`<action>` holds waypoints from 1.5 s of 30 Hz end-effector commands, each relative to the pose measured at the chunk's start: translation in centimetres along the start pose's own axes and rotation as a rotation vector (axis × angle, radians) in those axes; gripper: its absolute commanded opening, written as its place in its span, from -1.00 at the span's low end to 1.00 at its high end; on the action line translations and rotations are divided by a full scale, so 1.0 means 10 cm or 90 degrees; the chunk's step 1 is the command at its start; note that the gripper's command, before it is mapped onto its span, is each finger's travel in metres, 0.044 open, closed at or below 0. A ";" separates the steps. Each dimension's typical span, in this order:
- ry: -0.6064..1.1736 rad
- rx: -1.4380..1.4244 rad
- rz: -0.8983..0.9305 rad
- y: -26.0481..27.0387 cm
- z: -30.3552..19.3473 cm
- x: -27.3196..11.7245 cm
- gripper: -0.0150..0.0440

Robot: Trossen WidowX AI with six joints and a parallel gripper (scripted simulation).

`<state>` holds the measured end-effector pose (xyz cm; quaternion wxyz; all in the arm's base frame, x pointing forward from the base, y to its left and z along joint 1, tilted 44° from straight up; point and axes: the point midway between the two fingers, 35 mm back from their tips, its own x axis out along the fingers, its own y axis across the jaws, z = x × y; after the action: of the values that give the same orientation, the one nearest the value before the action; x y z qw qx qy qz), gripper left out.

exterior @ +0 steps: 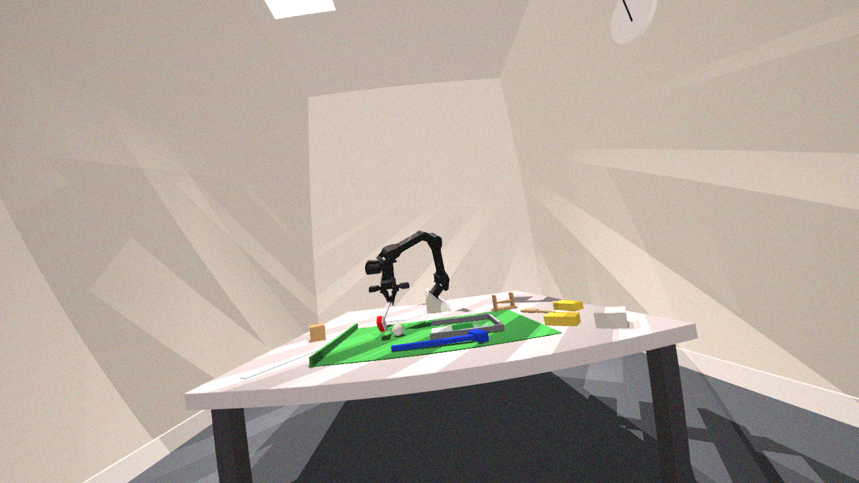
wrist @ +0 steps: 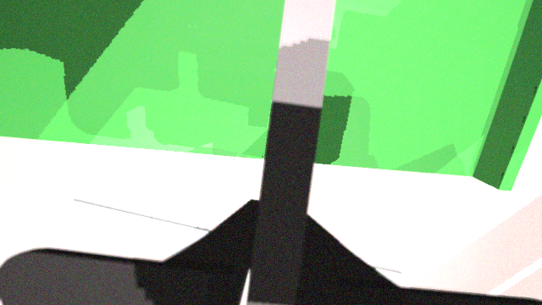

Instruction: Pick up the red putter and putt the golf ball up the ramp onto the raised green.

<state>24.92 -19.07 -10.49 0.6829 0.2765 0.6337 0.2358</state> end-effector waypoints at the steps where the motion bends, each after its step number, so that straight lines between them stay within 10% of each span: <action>1: -0.004 0.004 0.004 0.01 0.00 0.08 -0.49; 45: -0.003 0.006 0.004 0.30 0.08 0.14 -0.49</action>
<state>24.94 -18.33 -12.21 0.6785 0.2885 0.6352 0.2301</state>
